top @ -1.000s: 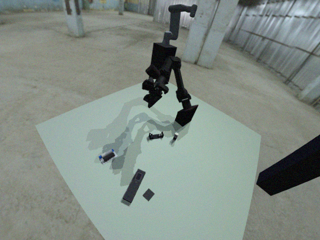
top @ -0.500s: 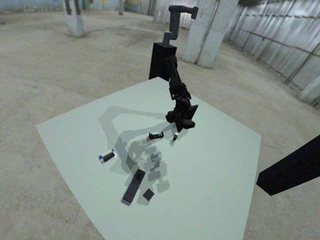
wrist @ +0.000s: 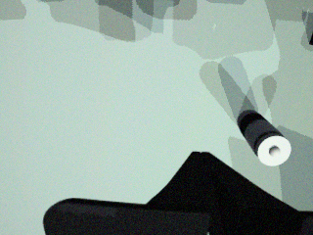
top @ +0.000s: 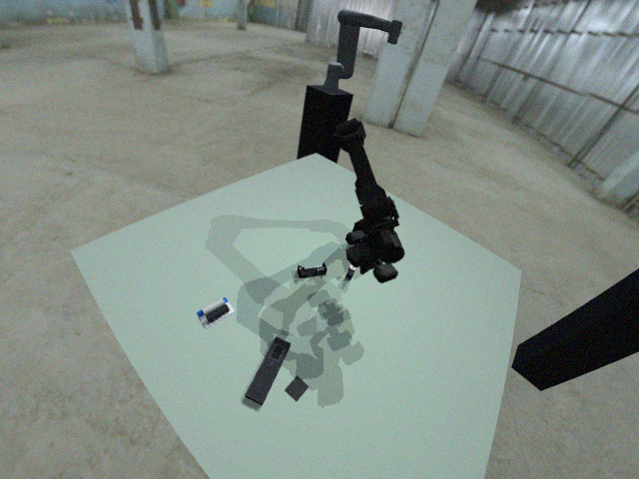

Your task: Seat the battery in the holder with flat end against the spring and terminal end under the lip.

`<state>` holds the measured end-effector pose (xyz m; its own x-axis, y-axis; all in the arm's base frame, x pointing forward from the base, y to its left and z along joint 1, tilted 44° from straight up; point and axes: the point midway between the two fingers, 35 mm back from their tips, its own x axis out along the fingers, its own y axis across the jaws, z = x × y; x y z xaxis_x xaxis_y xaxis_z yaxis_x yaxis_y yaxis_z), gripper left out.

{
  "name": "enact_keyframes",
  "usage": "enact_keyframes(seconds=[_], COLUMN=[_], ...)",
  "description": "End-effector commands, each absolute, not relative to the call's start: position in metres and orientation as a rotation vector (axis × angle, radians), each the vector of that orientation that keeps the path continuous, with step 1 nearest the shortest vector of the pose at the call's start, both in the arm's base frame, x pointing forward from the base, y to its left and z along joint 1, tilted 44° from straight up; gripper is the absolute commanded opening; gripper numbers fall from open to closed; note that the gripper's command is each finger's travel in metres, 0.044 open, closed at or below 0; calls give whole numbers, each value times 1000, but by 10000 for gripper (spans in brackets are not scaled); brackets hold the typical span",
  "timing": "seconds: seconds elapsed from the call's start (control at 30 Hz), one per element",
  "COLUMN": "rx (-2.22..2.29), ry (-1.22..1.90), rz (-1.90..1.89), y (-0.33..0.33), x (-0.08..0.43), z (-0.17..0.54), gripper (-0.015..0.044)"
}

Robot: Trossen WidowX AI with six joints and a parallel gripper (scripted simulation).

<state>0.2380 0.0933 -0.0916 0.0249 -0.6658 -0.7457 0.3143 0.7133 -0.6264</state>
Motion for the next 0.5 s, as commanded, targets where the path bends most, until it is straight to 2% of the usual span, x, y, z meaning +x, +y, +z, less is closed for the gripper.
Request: enact_keyframes(seconds=[0.0, 0.47], rx=[-355, -357], ry=[1365, 1365], rz=[-802, -804], y=[62, 42], x=[230, 226], z=[-118, -117], gripper=[0, 0])
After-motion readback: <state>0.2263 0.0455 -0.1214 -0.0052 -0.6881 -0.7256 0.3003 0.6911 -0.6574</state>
